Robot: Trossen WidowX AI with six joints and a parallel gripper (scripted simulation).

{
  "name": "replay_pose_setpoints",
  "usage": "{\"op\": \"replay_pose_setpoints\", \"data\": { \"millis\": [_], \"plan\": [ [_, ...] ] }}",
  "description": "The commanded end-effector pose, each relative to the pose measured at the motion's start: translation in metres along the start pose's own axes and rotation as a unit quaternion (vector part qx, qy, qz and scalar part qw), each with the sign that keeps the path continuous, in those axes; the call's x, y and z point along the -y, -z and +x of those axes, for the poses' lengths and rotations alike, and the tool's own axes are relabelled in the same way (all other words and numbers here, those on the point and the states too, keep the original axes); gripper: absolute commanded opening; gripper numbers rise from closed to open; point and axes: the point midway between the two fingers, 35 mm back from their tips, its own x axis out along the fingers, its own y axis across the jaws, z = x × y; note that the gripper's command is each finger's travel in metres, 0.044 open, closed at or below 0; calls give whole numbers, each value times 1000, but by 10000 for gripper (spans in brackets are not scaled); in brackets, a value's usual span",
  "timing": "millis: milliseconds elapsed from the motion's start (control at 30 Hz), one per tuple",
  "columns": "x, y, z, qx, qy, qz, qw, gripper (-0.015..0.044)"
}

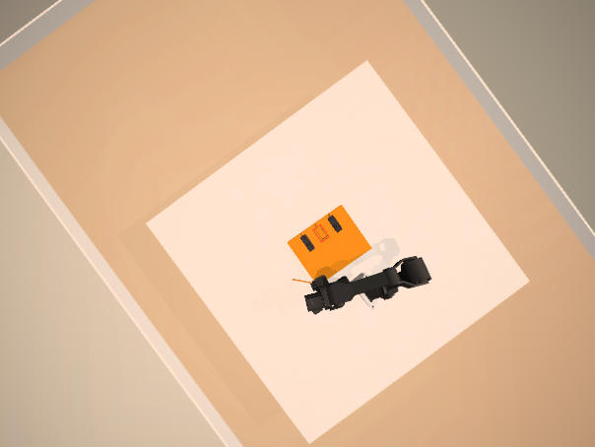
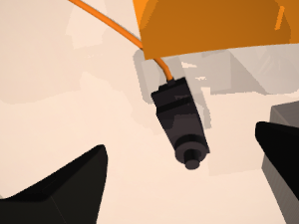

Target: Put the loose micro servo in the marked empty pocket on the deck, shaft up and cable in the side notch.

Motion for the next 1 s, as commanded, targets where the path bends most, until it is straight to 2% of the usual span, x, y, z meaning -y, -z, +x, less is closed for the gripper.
{"op": "replay_pose_setpoints", "data": {
  "millis": [0, 233, 967],
  "plan": [
    [-2, 9, 5, 38, 33, -53, 997, 440],
    [-5, 21, 10, 88, 75, -117, 986, 440],
    [-1, 15, 43, 90, 76, -119, 986, 440]
  ]
}}
